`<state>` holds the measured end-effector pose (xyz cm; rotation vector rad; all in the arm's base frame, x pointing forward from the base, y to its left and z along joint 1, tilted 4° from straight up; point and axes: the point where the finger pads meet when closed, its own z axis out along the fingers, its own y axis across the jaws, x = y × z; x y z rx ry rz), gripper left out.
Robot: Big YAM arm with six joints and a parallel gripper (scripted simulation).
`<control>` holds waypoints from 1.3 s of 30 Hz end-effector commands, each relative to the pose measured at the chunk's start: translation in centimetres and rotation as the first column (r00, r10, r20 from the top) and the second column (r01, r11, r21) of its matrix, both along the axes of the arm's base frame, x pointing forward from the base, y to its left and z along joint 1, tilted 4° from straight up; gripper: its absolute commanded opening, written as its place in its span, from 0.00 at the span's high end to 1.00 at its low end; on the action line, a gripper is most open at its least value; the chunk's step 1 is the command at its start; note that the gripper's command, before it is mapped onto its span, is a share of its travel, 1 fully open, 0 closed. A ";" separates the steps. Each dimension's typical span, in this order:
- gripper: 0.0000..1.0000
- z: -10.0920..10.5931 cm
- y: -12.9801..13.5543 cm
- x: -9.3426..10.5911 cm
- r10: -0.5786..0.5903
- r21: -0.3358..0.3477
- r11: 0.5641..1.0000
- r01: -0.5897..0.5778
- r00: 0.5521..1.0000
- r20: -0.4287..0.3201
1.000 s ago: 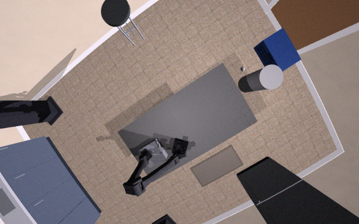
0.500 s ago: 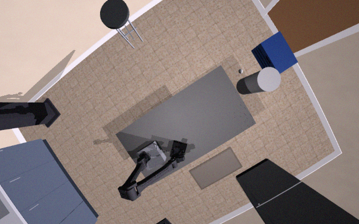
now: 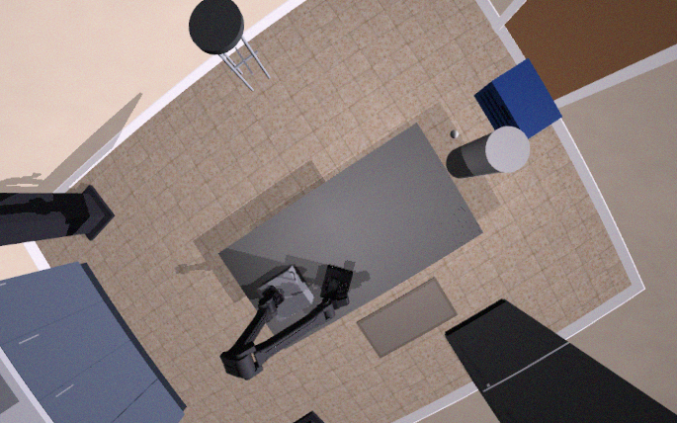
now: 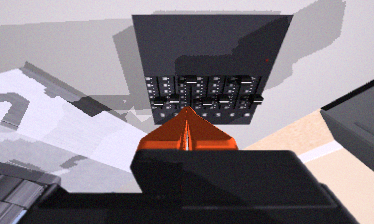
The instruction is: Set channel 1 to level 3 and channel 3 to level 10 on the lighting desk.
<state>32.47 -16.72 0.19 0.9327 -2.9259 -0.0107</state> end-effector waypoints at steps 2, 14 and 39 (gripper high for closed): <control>1.00 1.4 -0.7 2.6 0.002 -0.015 1.000 -0.001 0.999 0.038; 0.00 3.7 -0.7 3.0 0.003 -0.029 1.000 -0.001 0.998 0.068; 0.00 11.6 -0.5 3.1 0.001 -0.025 1.000 0.000 0.998 0.061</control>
